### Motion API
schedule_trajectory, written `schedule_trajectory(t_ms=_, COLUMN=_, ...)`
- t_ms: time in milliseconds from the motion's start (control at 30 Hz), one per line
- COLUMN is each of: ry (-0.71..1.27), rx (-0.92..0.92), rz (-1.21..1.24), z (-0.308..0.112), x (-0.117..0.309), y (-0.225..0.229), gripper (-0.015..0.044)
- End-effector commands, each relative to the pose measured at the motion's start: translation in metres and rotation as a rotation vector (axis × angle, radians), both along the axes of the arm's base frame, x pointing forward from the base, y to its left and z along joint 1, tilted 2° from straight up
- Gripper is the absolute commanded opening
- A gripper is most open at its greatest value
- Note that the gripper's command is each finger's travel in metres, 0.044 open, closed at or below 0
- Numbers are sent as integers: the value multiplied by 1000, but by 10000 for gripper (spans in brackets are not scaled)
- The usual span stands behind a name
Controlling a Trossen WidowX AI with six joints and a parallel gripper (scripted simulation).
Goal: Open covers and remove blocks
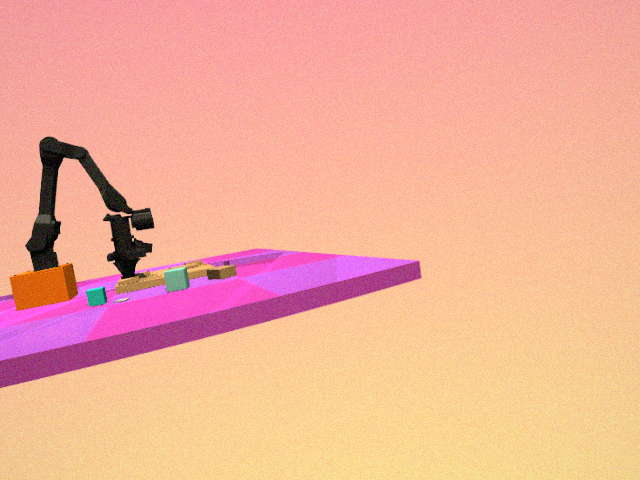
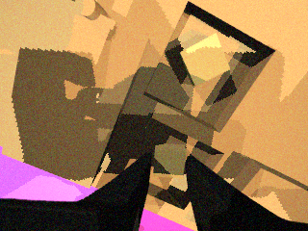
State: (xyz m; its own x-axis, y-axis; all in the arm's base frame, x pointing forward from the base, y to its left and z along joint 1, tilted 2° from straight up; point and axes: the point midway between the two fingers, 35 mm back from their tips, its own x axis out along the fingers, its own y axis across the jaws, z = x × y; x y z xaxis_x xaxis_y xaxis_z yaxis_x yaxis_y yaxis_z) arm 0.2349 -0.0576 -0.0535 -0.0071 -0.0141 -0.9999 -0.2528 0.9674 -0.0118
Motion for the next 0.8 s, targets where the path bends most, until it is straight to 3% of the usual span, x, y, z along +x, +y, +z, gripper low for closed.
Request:
schedule_trajectory(t_ms=0, ry=0, rx=0, rz=0, z=0, x=0, y=0, gripper=97)
schedule_trajectory(t_ms=767, ry=-1, rx=0, rz=0, z=21, x=2, y=0, gripper=80)
